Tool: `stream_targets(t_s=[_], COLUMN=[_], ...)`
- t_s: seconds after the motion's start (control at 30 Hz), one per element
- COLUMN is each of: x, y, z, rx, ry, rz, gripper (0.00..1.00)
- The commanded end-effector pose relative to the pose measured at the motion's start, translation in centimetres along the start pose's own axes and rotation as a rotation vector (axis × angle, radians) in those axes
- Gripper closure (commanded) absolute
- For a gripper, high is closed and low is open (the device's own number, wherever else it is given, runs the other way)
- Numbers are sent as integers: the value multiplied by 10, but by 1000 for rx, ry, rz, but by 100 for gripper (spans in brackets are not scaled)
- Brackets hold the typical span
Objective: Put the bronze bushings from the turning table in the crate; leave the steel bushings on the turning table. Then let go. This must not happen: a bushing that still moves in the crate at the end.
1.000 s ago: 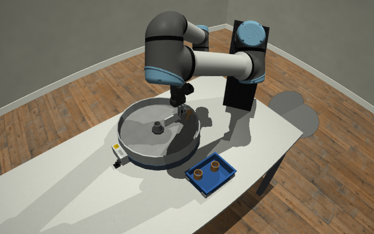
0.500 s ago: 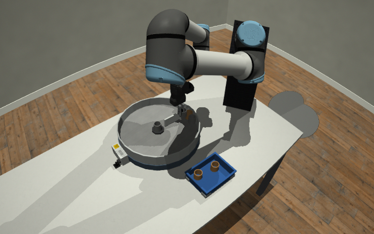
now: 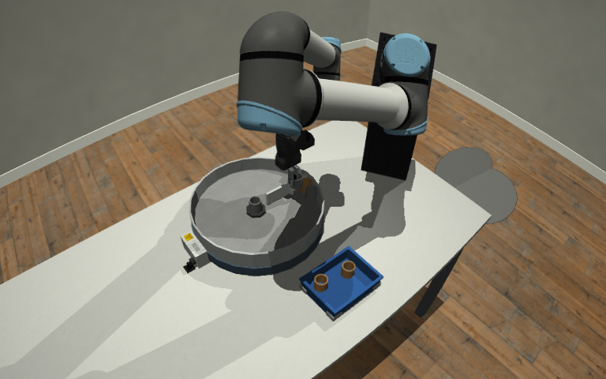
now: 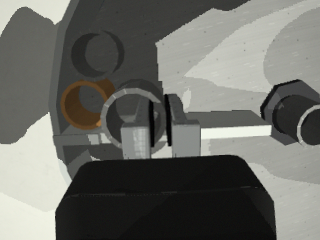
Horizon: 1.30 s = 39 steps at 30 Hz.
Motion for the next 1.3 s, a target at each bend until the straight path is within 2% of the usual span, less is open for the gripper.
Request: stream_targets(t_s=[0.0,0.1,0.27,0.67,0.83,1.23,1.27], x=[0,0,0,0,0,0,10], y=[-1,-1,-28,-28,-55,-55,-54], z=[0,0,0,0,0,0,-1], rx=[0,0,0,0,-1,-1,-4], ry=[0,0,0,0,0,0,0], rz=[0,0,0,0,-2,-2,-4], gripper=[100,100,100,100,100,100,100])
Point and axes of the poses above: the point where the finger pads meet when closed, its own y axis out along the fingers, its own x axis across the jaws, z = x × y, the point moved 1 cm from there along -y, back along the fingers, and after that the axes turned 5 degrees about y, right-handed, at the moved point
